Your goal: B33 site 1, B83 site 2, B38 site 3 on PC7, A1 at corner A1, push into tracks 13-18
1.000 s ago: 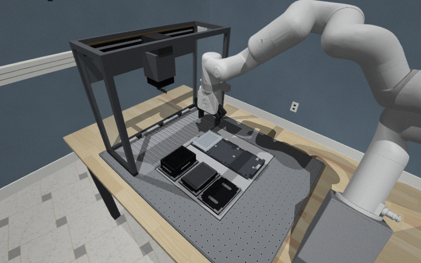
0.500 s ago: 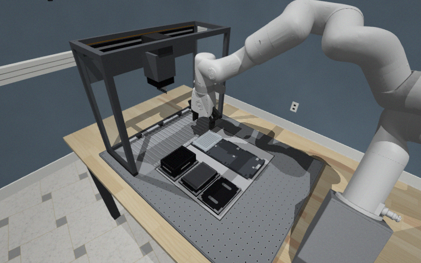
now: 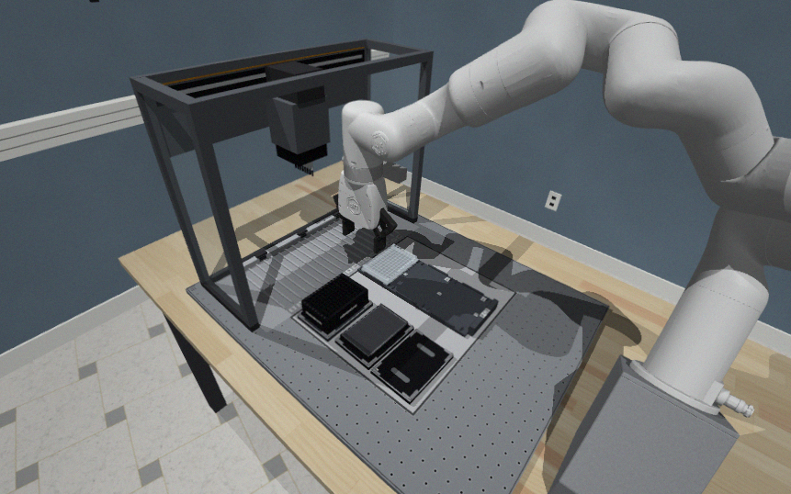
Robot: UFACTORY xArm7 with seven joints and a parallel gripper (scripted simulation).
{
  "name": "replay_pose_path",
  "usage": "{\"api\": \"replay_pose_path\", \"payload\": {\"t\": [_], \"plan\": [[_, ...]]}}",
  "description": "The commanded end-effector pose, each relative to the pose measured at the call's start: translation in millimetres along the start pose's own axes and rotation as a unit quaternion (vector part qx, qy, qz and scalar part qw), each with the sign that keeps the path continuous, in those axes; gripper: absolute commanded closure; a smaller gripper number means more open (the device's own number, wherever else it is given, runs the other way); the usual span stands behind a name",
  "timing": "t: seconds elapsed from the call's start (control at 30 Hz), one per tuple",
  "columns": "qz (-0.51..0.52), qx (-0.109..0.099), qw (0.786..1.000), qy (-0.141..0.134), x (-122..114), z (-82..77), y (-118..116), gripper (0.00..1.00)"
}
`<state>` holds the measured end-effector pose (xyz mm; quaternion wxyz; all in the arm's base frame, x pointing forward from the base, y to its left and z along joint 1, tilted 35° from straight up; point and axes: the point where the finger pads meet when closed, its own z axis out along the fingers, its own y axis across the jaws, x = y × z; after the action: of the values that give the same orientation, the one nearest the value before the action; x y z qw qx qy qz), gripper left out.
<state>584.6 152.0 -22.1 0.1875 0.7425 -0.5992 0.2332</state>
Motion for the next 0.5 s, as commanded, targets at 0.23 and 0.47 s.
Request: {"api": "replay_pose_path", "payload": {"t": [0.23, 0.47], "plan": [[0.0, 0.002, 1.0, -0.001, -40.7, -8.8, -0.7, 0.0], [0.0, 0.002, 1.0, -0.001, -75.3, -14.3, 0.4, 0.0]]}}
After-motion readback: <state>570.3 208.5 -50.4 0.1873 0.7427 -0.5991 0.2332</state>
